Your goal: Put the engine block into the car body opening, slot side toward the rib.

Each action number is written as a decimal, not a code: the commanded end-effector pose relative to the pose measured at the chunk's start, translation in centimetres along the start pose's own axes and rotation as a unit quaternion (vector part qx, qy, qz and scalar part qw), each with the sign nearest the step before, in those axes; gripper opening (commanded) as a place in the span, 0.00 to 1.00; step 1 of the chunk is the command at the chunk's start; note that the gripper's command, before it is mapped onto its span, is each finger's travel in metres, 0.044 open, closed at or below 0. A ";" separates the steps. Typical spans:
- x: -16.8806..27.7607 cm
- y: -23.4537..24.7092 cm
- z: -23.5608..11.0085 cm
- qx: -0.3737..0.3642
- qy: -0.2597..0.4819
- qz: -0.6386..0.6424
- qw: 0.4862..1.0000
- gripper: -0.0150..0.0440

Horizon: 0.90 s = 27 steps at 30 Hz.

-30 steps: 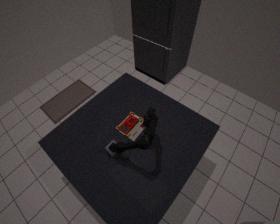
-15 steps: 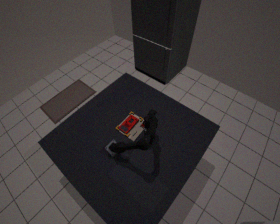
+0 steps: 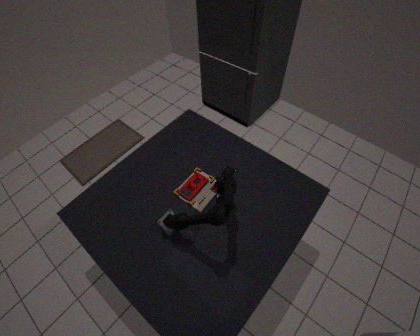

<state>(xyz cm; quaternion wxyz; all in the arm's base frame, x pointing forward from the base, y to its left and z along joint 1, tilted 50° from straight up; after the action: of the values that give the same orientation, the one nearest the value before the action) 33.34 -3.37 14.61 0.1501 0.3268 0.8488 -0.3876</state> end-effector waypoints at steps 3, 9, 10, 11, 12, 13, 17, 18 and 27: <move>0.1 0.0 0.2 0.003 -0.001 -0.004 1.000 0.56; 0.1 0.0 0.2 0.003 -0.001 -0.004 1.000 0.45; 0.1 0.0 0.2 0.003 -0.001 -0.004 1.000 0.44; 0.1 0.0 0.2 0.003 -0.001 -0.004 1.000 0.43; 0.1 0.0 0.2 0.003 -0.001 -0.004 1.000 0.42; 0.1 0.0 0.2 0.003 -0.001 -0.004 1.000 0.38; 0.0 0.1 -0.6 0.002 -0.001 -0.004 1.000 0.25; 0.0 0.2 -0.9 0.001 -0.001 -0.004 1.000 0.25; -0.2 0.5 -3.8 -0.003 0.000 -0.007 1.000 0.25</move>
<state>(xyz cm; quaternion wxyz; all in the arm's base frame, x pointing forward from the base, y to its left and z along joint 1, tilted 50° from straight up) 33.57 -1.11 16.25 0.1481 0.3191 0.8509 -0.3903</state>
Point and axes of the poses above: the point midway between the two fingers, 35 mm back from their tips, its own z axis out along the fingers, its own y axis across the jaws, x = y × z, the point moved 9 cm from there along -z, back along the fingers, and after that the axes turned 12 degrees about -z, right-handed, at the moved point
